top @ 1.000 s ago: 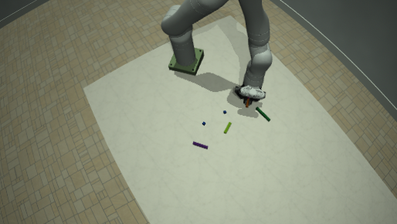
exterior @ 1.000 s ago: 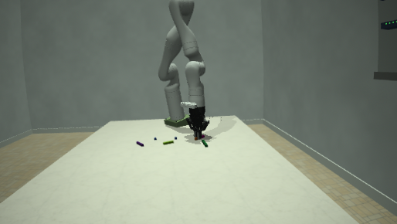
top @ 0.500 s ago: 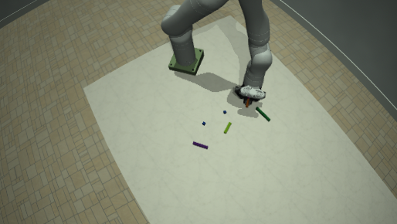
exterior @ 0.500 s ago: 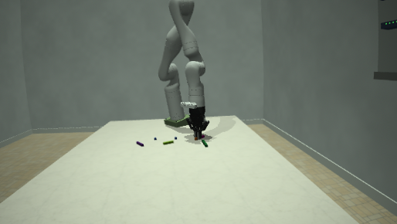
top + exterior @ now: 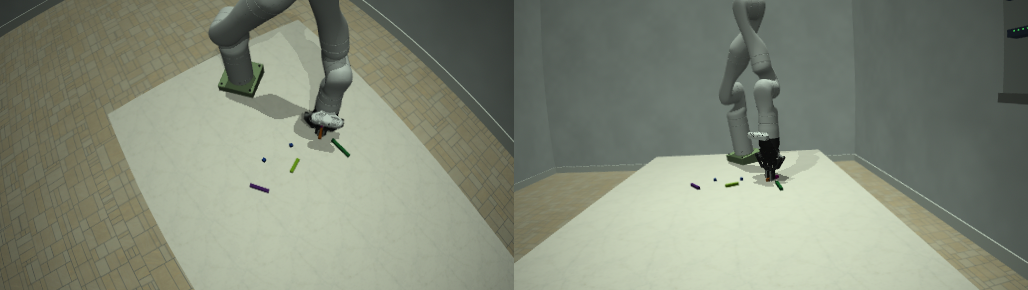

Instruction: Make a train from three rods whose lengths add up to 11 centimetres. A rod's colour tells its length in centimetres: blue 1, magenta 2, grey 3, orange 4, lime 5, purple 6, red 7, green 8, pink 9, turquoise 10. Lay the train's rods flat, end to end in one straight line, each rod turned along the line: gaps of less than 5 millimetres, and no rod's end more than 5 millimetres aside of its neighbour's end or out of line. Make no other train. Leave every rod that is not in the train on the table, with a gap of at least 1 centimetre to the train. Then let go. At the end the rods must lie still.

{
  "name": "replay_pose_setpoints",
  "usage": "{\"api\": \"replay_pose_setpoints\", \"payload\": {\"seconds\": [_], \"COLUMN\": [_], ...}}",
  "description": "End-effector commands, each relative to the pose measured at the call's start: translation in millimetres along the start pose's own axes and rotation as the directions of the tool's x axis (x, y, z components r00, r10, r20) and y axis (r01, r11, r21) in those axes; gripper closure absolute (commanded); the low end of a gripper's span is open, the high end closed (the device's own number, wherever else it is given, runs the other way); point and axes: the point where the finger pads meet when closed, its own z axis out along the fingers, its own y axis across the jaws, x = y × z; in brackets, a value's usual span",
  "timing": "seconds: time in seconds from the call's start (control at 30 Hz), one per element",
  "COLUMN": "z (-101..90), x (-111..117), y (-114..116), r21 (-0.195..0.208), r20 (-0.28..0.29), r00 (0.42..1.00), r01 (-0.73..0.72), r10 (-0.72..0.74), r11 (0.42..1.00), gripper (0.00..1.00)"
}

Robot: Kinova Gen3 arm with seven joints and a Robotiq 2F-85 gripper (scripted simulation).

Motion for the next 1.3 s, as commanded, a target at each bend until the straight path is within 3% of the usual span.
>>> {"api": "replay_pose_setpoints", "payload": {"seconds": [0.0,0.1,0.33,0.83,1.17,1.27], "z": [-0.4,-0.4,-0.4,-2.8,-27.9,-43.2], "x": [0.1,0.1,0.1,0.1,0.1,0.1], "y": [-0.4,-0.4,-0.4,-0.4,-0.4,-0.4], "r21": [0.001,0.001,0.001,0.001,0.001,0.001], "r20": [0.0,0.0,0.0,0.0,0.0,0.0], "r00": [1.0,1.0,1.0,1.0,1.0,1.0], "r01": [0.0,0.0,0.0,0.0,0.0,0.0], "r10": [0.0,0.0,0.0,0.0,0.0,0.0], "r11": [1.0,1.0,1.0,1.0,1.0,1.0], "gripper": [0.88,0.88,0.76,0.76,0.76,0.76]}}
